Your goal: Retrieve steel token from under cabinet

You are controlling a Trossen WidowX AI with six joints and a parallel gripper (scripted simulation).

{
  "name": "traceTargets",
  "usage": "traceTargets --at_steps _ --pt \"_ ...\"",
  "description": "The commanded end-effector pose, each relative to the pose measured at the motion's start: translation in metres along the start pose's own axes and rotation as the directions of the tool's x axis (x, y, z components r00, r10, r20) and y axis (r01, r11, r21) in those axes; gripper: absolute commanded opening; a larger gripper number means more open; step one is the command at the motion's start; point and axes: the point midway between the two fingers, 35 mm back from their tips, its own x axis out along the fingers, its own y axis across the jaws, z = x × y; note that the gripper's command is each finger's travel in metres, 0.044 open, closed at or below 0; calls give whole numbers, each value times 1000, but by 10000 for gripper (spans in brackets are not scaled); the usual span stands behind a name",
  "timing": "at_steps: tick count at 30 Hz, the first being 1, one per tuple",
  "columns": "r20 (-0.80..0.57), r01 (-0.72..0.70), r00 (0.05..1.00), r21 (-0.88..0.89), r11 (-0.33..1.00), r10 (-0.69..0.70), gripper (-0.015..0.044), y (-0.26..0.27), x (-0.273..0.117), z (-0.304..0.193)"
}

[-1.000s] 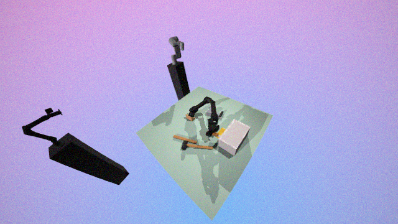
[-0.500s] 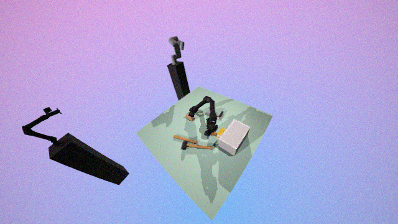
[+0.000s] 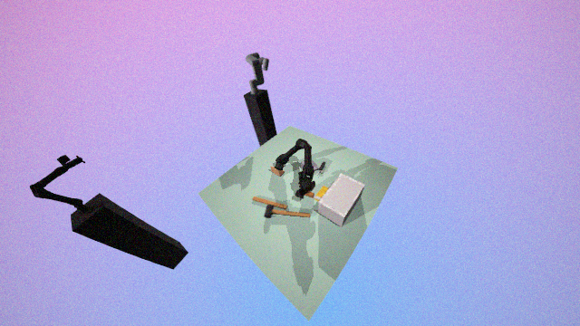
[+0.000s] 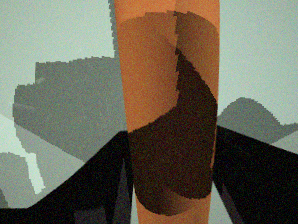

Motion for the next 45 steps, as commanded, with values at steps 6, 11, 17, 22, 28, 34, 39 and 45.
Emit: traceTargets --at_steps 6,11,17,22,28,34,39,45 --pt "-3 -1 1000 -5 1000 1 0 0 1 -12" --pt "-3 -1 1000 -5 1000 1 0 0 1 -18" --pt "-4 -1 1000 -5 1000 1 0 -1 1 -26" --pt "-4 -1 1000 -5 1000 1 0 -2 1 -32" --pt "-4 0 1000 -4 1000 0 0 -3 1 -41" --pt "-5 0 1000 -4 1000 0 0 -4 1 -49" --pt "-5 0 1000 -4 1000 0 0 -4 1 -56" --pt "-5 0 1000 -4 1000 0 0 -5 1 -65"
